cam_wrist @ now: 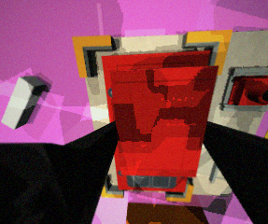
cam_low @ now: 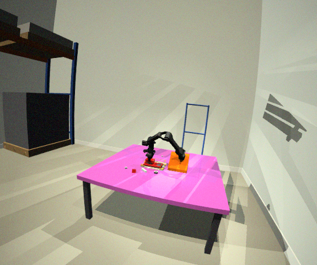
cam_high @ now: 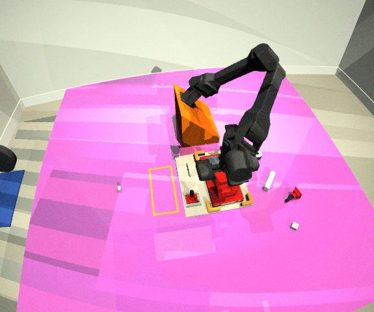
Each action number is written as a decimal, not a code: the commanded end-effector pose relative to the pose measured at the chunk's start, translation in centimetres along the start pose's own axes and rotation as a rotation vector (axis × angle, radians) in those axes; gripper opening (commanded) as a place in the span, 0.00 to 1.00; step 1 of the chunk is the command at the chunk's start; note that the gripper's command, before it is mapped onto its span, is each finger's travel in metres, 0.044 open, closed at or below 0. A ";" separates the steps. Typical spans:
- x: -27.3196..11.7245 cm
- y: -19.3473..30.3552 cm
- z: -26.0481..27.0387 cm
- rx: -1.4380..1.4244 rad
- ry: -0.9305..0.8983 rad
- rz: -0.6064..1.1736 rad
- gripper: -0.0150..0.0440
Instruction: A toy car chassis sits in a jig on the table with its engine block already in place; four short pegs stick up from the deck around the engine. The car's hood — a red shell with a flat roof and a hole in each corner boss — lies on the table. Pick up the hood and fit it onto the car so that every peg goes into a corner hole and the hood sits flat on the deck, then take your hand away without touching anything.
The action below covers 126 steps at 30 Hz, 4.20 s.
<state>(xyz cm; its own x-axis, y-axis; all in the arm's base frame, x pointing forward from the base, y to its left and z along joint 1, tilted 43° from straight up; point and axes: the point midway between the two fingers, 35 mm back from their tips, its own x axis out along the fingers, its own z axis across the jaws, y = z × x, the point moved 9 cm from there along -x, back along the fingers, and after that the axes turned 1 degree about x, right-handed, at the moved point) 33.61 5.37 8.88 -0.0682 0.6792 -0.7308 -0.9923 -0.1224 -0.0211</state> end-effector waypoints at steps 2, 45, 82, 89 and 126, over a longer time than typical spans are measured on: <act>-0.1 -0.1 0.0 0.004 -0.003 -0.004 0.25; 1.4 -0.1 0.0 0.004 -0.003 -0.004 0.25; 1.2 -0.1 0.0 0.001 -0.003 -0.002 1.00; -4.6 0.0 0.0 0.001 0.000 -0.008 1.00; -5.3 0.0 0.0 0.001 -0.001 -0.008 1.00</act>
<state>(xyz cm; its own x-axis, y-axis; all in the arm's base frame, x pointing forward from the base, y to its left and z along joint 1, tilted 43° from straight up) 33.93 1.91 12.69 -0.0617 0.6829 -0.7279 -0.9929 -0.1160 -0.0246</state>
